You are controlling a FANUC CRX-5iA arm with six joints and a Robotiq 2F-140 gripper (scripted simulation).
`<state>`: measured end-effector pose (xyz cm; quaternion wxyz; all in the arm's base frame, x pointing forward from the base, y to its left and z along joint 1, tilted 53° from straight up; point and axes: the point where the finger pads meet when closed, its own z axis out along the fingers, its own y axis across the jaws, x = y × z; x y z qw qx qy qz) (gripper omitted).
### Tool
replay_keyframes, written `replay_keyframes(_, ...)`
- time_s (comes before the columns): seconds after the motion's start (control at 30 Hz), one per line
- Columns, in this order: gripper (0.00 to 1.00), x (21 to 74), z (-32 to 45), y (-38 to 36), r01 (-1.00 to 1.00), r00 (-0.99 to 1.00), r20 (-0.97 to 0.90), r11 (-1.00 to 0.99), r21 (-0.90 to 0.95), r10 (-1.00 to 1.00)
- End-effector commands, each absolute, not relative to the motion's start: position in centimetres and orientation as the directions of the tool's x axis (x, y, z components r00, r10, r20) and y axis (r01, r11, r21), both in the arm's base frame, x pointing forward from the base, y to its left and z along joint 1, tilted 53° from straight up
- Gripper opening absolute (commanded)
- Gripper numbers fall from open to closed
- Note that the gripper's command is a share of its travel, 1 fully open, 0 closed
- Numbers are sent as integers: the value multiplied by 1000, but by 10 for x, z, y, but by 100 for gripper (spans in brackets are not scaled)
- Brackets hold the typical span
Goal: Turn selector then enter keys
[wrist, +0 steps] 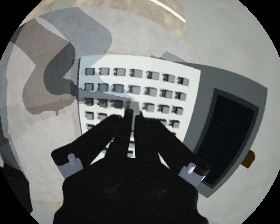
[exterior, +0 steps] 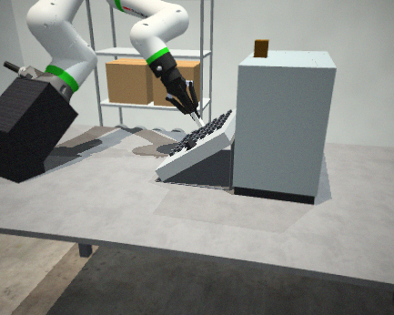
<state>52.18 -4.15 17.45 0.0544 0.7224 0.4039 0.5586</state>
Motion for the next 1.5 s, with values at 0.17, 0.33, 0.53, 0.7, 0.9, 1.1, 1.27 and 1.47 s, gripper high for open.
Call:
replay_keyframes(0.17, 0, 522, 175, -42, 522, 50, 763, -668, 530, 644)
replay_keyframes(0.33, 0, 523, 174, -41, 522, 50, 763, -668, 530, 644)
replay_keyframes(0.53, 0, 524, 174, -41, 522, 50, 763, -668, 530, 644)
replay_keyframes(0.7, 0, 526, 173, -40, 522, 50, 763, -668, 530, 644)
replay_keyframes(0.9, 0, 529, 171, -39, 522, 50, 763, -668, 530, 644)
replay_keyframes(1.1, 0, 531, 171, -38, 522, 50, 763, -668, 530, 644)
replay_keyframes(1.27, 0, 533, 170, -37, 522, 50, 763, -668, 530, 644)
replay_keyframes(1.47, 0, 534, 169, -37, 522, 50, 763, -668, 530, 644)
